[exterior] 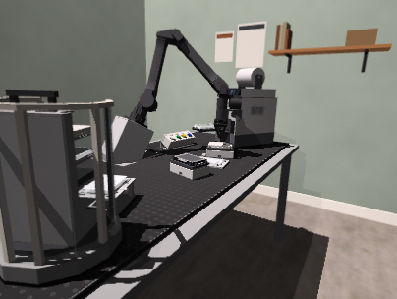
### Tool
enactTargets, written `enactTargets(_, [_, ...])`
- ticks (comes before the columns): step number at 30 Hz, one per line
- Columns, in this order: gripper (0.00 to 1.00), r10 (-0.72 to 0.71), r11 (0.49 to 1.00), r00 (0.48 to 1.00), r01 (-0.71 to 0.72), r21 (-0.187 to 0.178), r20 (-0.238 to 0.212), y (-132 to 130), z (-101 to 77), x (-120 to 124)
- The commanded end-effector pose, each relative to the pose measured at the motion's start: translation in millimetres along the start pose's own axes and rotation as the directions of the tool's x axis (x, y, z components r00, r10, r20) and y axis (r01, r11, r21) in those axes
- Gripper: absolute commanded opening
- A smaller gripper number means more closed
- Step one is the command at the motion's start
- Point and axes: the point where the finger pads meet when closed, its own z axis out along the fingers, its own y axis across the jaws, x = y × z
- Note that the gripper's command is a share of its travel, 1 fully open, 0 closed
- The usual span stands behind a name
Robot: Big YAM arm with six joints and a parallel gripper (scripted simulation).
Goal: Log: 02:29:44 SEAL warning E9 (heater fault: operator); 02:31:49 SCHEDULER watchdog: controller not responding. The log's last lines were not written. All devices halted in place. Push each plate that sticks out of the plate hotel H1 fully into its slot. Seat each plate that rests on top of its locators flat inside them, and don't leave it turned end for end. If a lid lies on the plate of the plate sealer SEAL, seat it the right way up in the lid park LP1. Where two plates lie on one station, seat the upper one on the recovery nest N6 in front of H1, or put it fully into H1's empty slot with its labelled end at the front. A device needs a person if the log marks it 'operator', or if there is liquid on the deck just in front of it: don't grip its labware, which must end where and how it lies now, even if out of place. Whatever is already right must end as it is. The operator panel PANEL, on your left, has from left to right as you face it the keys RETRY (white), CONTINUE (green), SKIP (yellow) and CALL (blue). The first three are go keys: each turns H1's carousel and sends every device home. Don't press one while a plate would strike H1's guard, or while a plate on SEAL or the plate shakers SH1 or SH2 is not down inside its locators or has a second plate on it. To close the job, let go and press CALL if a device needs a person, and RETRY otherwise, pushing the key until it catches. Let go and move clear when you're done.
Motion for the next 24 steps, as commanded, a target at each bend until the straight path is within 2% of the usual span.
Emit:
enactTargets(1, [1.00, -0.009, 1.000, 0.998, 0.009, -0.002, 0.067, -0.6, -24.8, -24.1])
enactTargets(11, [1.00, -0.009, 1.000, 0.998, 0.009, -0.002, 0.067, -0.6, -24.8, -24.1])
enactTargets(24, [1.00, -0.012, 1.000, 0.998, 0.012, -0.001, 0.068, -4.9, -62.3, -25.9])
